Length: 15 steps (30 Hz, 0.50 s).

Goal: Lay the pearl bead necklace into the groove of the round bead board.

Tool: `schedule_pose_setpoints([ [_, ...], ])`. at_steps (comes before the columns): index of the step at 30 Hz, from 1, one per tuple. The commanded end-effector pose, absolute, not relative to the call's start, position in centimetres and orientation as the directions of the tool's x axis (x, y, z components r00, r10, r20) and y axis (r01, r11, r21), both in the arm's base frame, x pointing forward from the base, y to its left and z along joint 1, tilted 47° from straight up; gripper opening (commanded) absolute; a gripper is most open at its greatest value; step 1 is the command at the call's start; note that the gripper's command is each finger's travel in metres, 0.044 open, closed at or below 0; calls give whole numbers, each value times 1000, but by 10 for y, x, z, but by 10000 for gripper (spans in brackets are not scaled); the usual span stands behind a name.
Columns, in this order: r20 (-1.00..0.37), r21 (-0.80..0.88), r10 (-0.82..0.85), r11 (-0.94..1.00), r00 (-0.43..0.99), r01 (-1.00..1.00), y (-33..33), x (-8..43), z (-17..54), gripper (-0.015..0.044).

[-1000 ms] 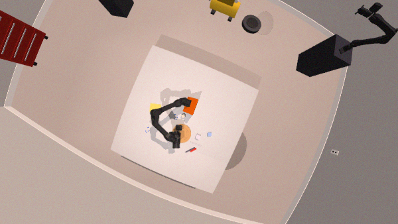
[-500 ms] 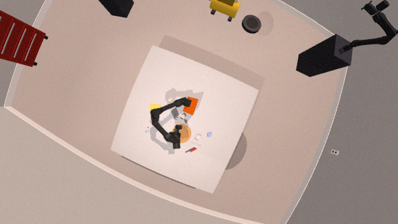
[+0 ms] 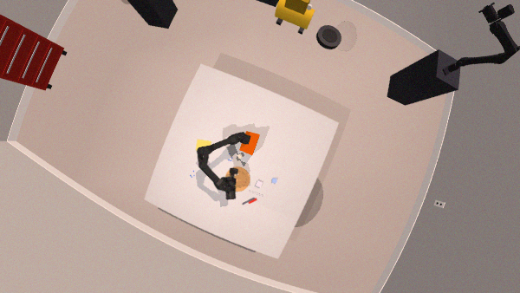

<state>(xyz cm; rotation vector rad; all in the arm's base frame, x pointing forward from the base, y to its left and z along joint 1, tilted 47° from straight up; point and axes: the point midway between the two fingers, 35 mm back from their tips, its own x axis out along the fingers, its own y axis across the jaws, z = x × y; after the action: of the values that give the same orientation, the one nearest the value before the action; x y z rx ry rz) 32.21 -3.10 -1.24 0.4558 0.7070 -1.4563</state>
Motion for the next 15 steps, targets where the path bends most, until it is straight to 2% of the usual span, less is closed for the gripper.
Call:
schedule_pose_setpoints([
  [1,-681,-135,-732,82,-32,987,-31,322,-12,440],
  [13,-679,50,-733,-90,-32,995,-63,333,40,125],
  [15,-679,50,-733,-90,-32,995,-64,333,39,120],
])
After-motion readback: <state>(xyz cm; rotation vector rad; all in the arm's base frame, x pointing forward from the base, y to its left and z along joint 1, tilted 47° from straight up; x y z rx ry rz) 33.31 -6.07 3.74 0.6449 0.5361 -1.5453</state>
